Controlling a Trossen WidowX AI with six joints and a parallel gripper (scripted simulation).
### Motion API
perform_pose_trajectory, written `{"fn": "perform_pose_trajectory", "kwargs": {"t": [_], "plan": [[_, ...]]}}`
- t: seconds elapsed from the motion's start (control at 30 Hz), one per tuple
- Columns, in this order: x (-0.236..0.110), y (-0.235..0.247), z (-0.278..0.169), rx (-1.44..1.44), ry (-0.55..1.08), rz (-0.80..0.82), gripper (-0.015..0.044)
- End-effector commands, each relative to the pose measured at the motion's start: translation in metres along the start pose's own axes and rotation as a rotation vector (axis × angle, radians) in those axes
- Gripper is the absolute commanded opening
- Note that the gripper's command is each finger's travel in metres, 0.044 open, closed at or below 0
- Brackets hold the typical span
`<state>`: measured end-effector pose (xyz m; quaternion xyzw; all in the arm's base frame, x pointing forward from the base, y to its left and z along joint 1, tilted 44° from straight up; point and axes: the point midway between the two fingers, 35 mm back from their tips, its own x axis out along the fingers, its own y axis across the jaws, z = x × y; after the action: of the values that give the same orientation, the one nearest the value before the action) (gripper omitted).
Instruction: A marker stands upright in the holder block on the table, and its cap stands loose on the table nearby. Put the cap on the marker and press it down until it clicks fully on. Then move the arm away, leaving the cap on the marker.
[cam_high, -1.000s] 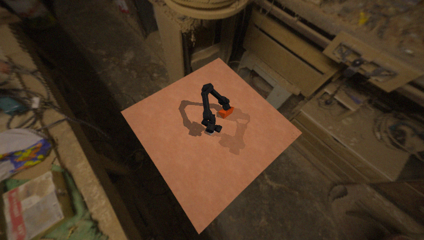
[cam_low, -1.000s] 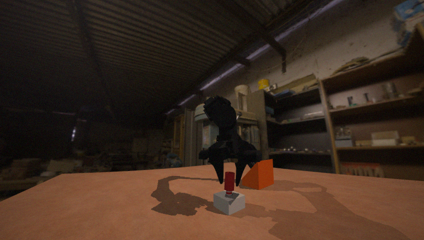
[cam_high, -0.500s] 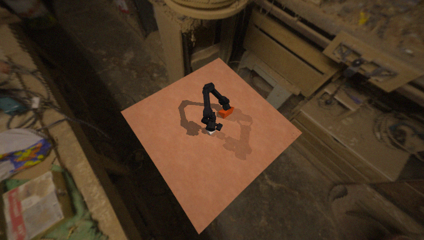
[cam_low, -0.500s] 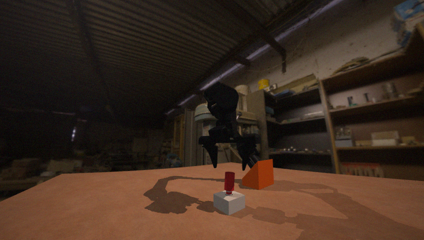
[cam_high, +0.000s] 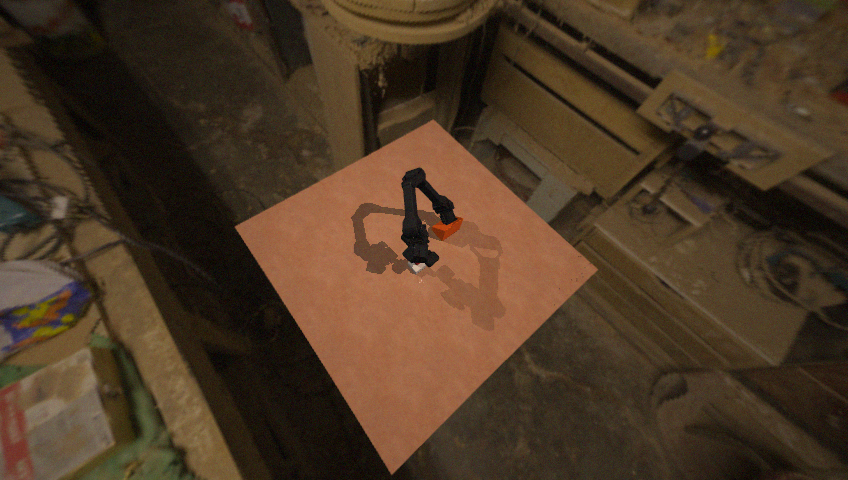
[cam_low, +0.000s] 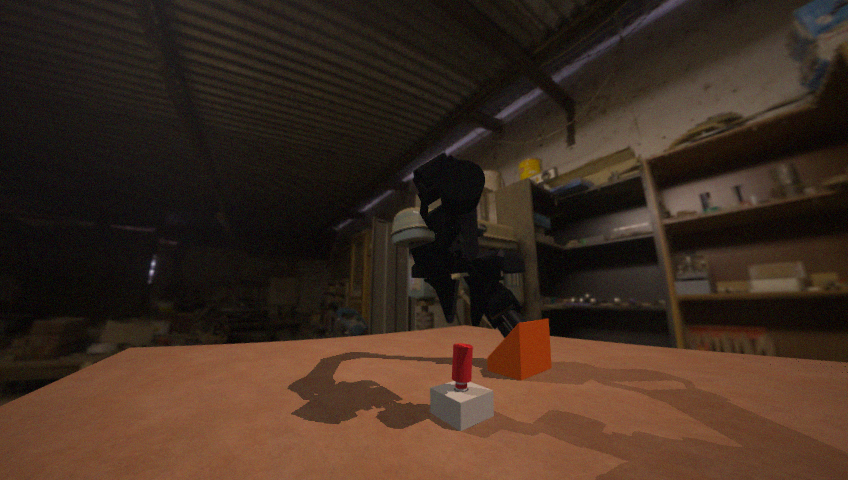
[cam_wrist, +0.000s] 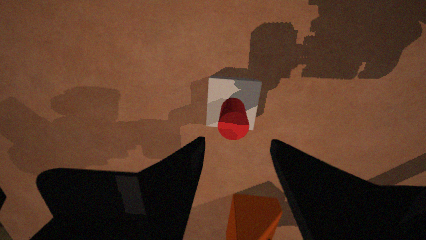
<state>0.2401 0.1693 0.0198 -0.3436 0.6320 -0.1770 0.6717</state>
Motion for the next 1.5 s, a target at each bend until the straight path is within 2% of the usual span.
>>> {"fn": "perform_pose_trajectory", "kwargs": {"t": [0.0,0.17,0.63,1.47], "plan": [[0.001,0.001,0.000,0.062,-0.002,0.003,0.0125],[0.001,0.001,0.000,0.062,-0.002,0.003,0.0000],[0.002,0.001,0.000,0.062,-0.002,0.003,0.0000],[0.036,0.001,0.000,0.062,-0.002,0.002,0.0000]]}}
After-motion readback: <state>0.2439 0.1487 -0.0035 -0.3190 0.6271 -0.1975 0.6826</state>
